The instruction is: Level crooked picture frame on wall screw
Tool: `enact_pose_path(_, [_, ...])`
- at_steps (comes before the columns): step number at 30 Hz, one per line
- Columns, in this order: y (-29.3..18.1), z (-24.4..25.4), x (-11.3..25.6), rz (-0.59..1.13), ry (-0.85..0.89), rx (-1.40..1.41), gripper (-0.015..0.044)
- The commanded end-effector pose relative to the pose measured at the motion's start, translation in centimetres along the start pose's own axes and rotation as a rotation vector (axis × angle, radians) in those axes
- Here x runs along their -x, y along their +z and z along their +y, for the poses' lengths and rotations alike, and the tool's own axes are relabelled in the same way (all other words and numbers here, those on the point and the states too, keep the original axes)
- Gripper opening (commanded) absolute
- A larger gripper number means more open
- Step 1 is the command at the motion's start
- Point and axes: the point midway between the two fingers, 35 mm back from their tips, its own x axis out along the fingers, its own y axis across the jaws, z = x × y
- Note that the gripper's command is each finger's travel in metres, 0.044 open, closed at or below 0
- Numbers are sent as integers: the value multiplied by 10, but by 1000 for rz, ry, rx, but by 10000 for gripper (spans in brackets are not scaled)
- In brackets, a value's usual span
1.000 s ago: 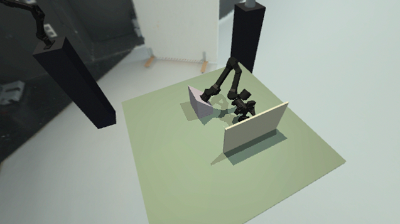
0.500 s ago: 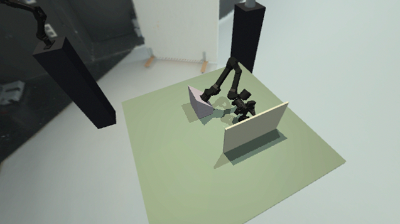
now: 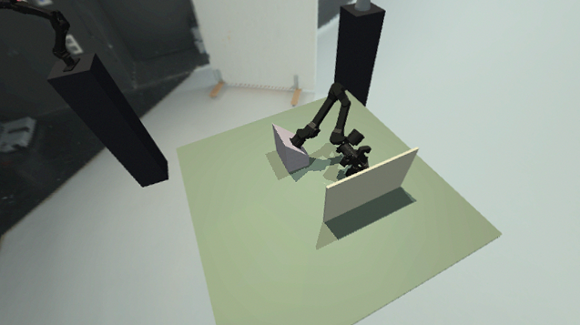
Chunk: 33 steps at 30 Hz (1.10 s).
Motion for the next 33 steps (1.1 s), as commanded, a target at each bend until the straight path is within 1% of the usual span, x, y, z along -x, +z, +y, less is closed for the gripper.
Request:
enact_pose_path(1, [-1,-1,0,4,-3,-3,0])
enact_pose_path(33, [0,5,0,4,-2,-3,0])
